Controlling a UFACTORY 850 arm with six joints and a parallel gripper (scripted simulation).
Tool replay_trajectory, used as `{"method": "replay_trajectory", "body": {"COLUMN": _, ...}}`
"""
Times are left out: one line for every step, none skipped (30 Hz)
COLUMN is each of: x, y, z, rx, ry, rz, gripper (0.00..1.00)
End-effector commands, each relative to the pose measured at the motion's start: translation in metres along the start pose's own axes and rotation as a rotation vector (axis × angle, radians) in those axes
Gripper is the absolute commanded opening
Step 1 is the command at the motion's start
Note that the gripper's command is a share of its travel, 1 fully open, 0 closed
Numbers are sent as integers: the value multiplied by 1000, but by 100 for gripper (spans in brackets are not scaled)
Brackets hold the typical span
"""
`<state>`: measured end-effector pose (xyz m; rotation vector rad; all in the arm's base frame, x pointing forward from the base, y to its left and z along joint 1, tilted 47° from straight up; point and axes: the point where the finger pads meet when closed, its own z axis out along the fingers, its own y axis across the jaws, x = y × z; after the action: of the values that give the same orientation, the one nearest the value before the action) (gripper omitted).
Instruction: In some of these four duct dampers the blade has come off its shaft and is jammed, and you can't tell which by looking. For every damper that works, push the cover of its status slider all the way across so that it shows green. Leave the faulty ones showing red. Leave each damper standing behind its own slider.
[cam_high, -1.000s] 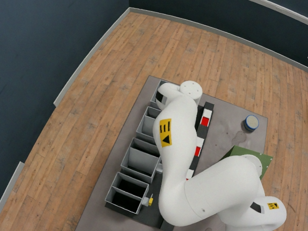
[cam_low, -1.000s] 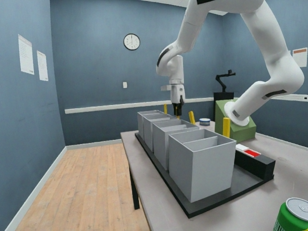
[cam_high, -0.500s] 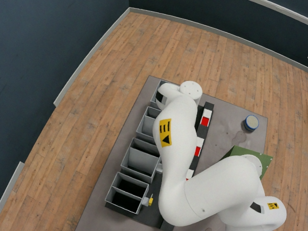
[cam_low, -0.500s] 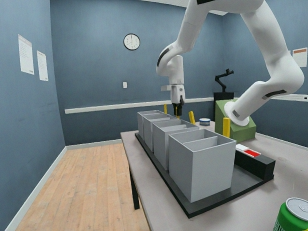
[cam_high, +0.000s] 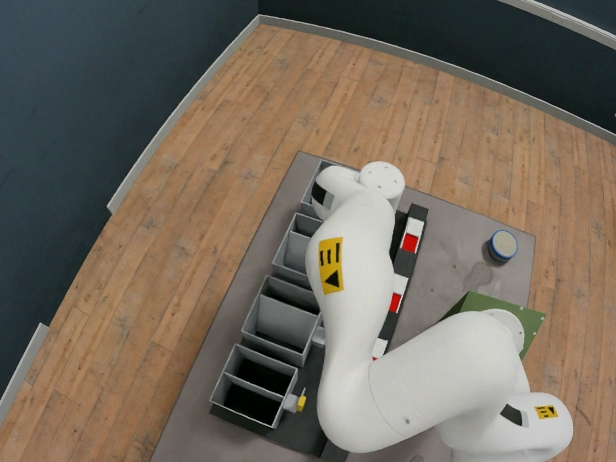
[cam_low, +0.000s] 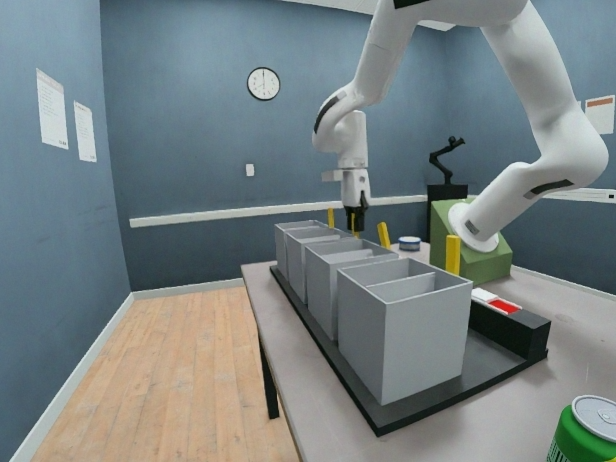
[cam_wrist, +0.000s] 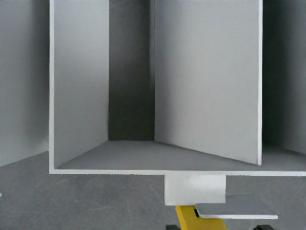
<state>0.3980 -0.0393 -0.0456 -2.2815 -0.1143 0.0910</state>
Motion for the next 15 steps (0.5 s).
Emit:
{"method": "replay_trajectory", "body": {"x": 1, "y": 0, "z": -1, "rx": -1, "ry": 2, "rz": -1, "gripper": 39}}
{"method": "replay_trajectory", "body": {"x": 1, "y": 0, "z": -1, "rx": -1, "ry": 2, "rz": -1, "gripper": 39}}
{"method": "replay_trajectory", "body": {"x": 1, "y": 0, "z": -1, "rx": -1, "ry": 2, "rz": -1, "gripper": 39}}
{"method": "replay_trajectory", "body": {"x": 1, "y": 0, "z": -1, "rx": -1, "ry": 2, "rz": -1, "gripper": 39}}
{"method": "replay_trajectory", "body": {"x": 1, "y": 0, "z": -1, "rx": -1, "ry": 2, "rz": -1, "gripper": 39}}
{"method": "replay_trajectory", "body": {"x": 1, "y": 0, "z": -2, "rx": -1, "ry": 2, "rz": -1, "gripper": 39}}
{"method": "replay_trajectory", "body": {"x": 1, "y": 0, "z": -2, "rx": -1, "ry": 2, "rz": -1, "gripper": 39}}
{"method": "replay_trajectory", "body": {"x": 1, "y": 0, "z": -3, "rx": -1, "ry": 2, "rz": -1, "gripper": 39}}
{"method": "replay_trajectory", "body": {"x": 1, "y": 0, "z": -5, "rx": -1, "ry": 2, "rz": -1, "gripper": 39}}
{"method": "replay_trajectory", "body": {"x": 1, "y": 0, "z": -6, "rx": -1, "ry": 2, "rz": -1, "gripper": 39}}
{"method": "replay_trajectory", "body": {"x": 1, "y": 0, "z": -8, "rx": -1, "ry": 2, "rz": -1, "gripper": 39}}
{"method": "replay_trajectory", "body": {"x": 1, "y": 0, "z": -11, "rx": -1, "ry": 2, "rz": -1, "gripper": 39}}
{"method": "replay_trajectory", "body": {"x": 1, "y": 0, "z": -13, "rx": -1, "ry": 2, "rz": -1, "gripper": 39}}
{"method": "replay_trajectory", "body": {"x": 1, "y": 0, "z": -16, "rx": -1, "ry": 2, "rz": -1, "gripper": 39}}
{"method": "replay_trajectory", "body": {"x": 1, "y": 0, "z": -19, "rx": -1, "ry": 2, "rz": -1, "gripper": 39}}
